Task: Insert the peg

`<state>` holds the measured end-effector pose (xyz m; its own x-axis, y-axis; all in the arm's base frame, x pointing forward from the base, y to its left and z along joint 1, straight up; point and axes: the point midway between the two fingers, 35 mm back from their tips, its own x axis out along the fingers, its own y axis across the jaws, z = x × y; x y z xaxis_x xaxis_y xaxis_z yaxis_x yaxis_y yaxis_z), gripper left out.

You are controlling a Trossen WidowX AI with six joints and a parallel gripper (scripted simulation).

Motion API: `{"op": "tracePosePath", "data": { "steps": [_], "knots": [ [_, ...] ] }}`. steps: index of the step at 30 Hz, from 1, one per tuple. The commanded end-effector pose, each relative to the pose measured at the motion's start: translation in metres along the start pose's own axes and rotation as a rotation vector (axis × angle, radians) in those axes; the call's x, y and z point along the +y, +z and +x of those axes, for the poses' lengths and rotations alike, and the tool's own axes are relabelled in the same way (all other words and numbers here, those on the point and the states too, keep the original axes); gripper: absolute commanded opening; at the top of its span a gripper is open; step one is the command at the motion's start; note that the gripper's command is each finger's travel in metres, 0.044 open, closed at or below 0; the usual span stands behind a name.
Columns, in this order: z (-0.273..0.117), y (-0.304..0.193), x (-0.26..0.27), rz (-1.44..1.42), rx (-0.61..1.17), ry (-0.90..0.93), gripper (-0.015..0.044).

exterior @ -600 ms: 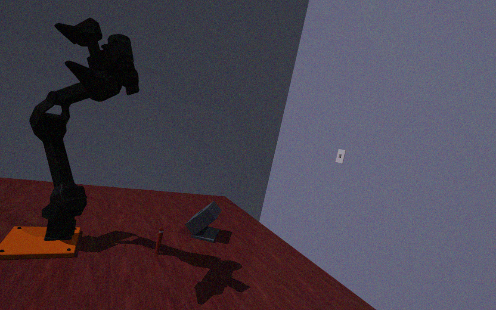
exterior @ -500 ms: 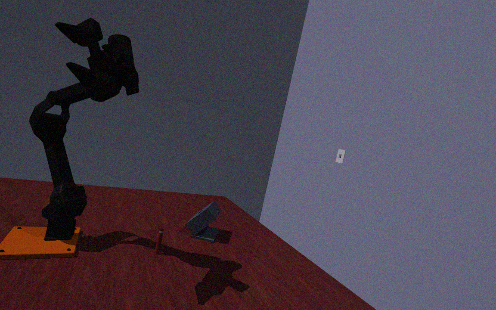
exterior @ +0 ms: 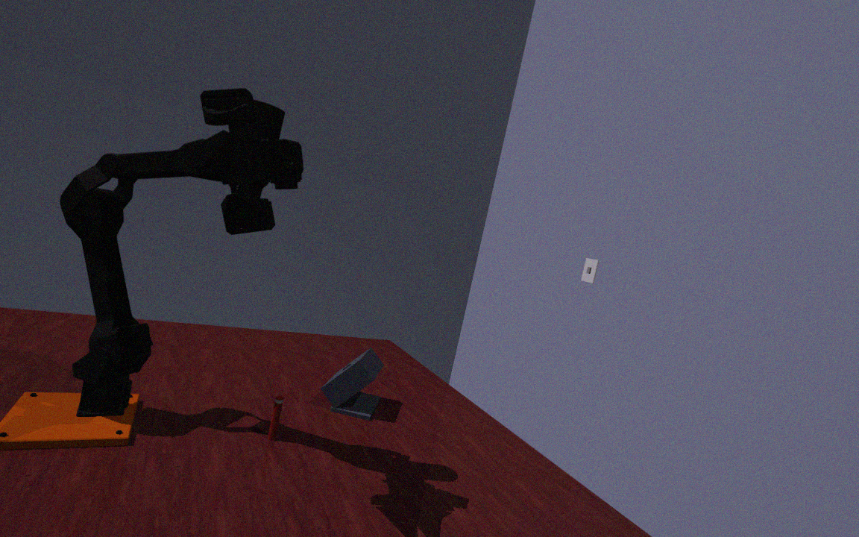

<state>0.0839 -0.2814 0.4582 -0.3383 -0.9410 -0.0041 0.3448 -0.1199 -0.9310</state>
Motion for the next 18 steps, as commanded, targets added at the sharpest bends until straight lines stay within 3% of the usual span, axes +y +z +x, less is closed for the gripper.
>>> {"op": "tracePosePath", "data": {
  "steps": [1,18],
  "knots": [
    [0.000,0.022,0.034,-0.044,-0.083,0.097,0.0440],
    [-0.053,0.068,0.202,-0.227,-0.320,0.685,0.0440]
  ]
}}
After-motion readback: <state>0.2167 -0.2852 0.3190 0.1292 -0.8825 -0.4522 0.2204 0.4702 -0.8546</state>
